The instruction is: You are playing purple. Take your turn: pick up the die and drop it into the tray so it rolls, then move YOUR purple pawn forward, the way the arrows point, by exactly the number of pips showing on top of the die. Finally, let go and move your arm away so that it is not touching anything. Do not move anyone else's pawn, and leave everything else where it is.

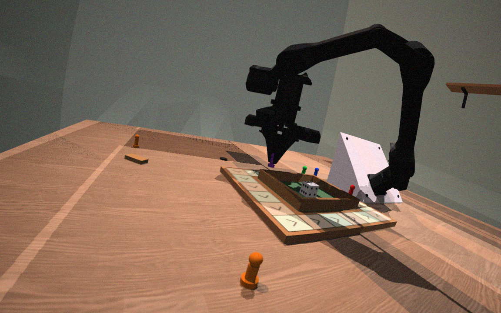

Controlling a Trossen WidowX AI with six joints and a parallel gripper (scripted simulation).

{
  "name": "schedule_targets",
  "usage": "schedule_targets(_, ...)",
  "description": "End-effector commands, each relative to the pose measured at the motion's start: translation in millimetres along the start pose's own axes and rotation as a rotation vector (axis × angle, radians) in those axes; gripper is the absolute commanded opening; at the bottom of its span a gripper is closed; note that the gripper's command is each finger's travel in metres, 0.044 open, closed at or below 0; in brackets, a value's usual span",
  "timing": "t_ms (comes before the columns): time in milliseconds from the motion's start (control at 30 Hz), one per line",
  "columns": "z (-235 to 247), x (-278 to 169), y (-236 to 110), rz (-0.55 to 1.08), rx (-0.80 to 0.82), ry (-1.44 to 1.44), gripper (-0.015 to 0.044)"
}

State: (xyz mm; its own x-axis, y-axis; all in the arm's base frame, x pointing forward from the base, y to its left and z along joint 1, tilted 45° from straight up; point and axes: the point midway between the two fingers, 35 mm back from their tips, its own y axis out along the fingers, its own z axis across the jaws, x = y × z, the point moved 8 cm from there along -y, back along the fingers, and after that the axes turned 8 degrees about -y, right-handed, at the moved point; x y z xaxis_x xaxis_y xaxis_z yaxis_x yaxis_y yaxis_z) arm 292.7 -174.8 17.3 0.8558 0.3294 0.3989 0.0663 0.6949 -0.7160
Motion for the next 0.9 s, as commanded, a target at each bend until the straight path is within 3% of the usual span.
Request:
schedule_targets(0, -3.1, 0.4, -21.3, 0.004, -0.006, -0.002, 0.0000)
schedule_targets(533, 2.1, -3.7, -102.9, 0.006, -0.005, -0.001, 0.0000)
schedule_targets(867, 9.6, 24.1, -94.9, 0.010, -0.014, 0.002, 0.0000)
